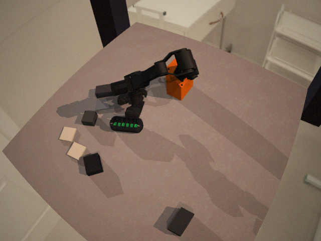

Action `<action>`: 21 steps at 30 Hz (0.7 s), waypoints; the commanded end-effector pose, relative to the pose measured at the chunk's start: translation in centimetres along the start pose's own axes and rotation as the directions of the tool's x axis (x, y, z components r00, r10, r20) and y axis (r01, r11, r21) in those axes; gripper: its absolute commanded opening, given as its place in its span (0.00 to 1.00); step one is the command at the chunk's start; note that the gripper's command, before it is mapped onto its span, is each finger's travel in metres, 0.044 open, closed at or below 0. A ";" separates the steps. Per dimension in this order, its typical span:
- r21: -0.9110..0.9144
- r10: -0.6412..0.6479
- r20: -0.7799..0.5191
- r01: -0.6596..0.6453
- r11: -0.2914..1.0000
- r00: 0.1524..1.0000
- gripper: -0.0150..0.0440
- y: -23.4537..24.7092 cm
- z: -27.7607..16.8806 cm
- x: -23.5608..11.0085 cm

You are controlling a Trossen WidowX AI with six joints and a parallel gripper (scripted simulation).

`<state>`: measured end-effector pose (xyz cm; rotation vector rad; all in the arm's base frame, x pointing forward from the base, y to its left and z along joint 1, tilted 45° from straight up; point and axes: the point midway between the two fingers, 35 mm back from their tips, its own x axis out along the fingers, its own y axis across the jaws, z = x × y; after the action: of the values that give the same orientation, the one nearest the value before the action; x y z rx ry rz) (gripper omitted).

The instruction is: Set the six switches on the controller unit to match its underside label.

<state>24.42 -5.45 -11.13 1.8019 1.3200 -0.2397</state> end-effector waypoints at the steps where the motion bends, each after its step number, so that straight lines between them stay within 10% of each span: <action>1: 0.010 0.000 -0.007 0.000 1.000 1.000 0.25 -0.4 -0.3 0.7; 21: 0.010 0.001 -0.009 -0.001 1.000 1.000 0.25 -0.4 -0.4 1.7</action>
<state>24.58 -4.00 -12.20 1.8093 1.3270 -0.2388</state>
